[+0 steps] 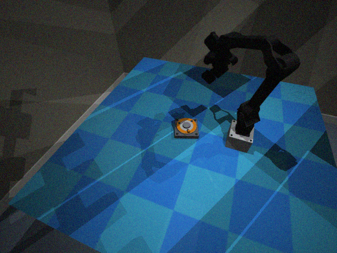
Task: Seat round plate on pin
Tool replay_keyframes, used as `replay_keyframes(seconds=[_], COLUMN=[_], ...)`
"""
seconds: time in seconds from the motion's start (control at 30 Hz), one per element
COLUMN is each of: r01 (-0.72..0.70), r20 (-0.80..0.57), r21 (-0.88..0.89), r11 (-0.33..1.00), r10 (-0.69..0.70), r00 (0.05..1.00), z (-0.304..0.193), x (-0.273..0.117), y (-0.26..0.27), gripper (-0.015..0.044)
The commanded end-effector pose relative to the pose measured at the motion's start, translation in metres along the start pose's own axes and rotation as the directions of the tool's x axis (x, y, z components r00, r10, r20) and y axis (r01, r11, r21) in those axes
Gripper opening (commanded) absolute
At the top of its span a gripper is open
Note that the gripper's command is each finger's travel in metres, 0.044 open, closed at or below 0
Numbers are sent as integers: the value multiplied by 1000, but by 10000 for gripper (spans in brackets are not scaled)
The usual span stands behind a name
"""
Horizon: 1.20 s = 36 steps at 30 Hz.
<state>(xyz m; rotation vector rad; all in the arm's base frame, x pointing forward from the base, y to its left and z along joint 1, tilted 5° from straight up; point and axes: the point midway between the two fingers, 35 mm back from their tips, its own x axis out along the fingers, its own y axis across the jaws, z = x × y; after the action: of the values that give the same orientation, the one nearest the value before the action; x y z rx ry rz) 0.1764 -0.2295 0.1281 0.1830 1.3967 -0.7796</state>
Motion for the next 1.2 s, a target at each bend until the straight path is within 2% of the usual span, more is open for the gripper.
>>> replay_keyframes(seconds=[0.0, 0.1, 0.3, 0.37, 0.57, 0.83, 1.17], r01=[-109, -157, -310, -324, -433, -455, -455], r20=[7, 0, -75, -87, -214, -249, -250], r21=[-103, -153, -323, -339, -471, -499, -499], r11=[989, 976, 894, 883, 769, 738, 738], r10=[110, 159, 303, 314, 376, 380, 380], r00=[994, 987, 950, 946, 901, 891, 891], z=[7, 5, -22, -26, -82, -96, -109], x=[1, 0, -9, -11, -23, -26, 16], y=[61, 91, 191, 200, 278, 298, 314], gripper=[0, 0, 0, 0, 0, 0, 0])
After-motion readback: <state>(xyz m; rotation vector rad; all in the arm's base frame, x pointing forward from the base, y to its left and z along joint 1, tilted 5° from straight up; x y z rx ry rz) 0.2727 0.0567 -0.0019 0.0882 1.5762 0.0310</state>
